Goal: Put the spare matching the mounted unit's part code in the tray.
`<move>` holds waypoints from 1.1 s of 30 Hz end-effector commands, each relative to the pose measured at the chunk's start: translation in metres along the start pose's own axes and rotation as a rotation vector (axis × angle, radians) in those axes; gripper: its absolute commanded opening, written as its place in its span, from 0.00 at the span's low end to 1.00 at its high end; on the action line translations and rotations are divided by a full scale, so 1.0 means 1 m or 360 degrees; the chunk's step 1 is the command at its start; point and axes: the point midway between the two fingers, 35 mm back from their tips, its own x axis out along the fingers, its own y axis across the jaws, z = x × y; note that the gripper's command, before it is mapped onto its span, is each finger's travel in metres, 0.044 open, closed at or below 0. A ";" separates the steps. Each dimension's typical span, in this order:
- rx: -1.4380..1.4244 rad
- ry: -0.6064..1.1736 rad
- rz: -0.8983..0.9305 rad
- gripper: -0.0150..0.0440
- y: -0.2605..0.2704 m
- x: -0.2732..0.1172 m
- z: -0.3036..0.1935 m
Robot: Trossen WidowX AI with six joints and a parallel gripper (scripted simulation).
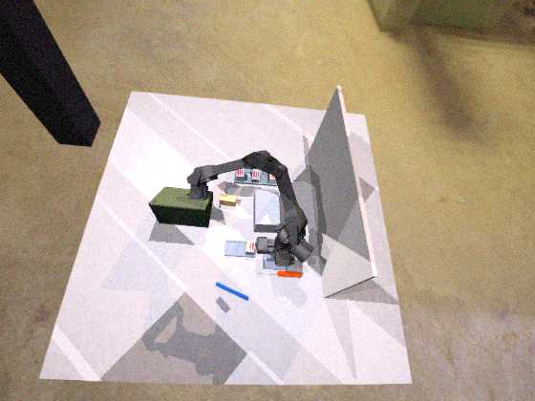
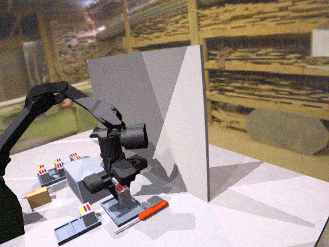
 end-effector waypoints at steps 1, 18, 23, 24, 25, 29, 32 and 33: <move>0.0015 0.0015 -0.0004 0.25 -0.002 0.007 -0.001; 0.0015 0.0019 -0.0005 0.25 -0.005 0.021 -0.003; 0.0014 0.0020 -0.0005 0.25 -0.006 0.024 -0.004; 0.0014 0.0020 -0.0005 0.25 -0.006 0.024 -0.004; 0.0014 0.0020 -0.0005 0.25 -0.006 0.024 -0.004; -0.0001 0.0007 -0.0003 0.39 -0.004 0.021 -0.003; -0.0001 0.0007 -0.0003 0.52 -0.004 0.021 -0.003; -0.0001 0.0007 -0.0003 0.57 -0.004 0.021 -0.003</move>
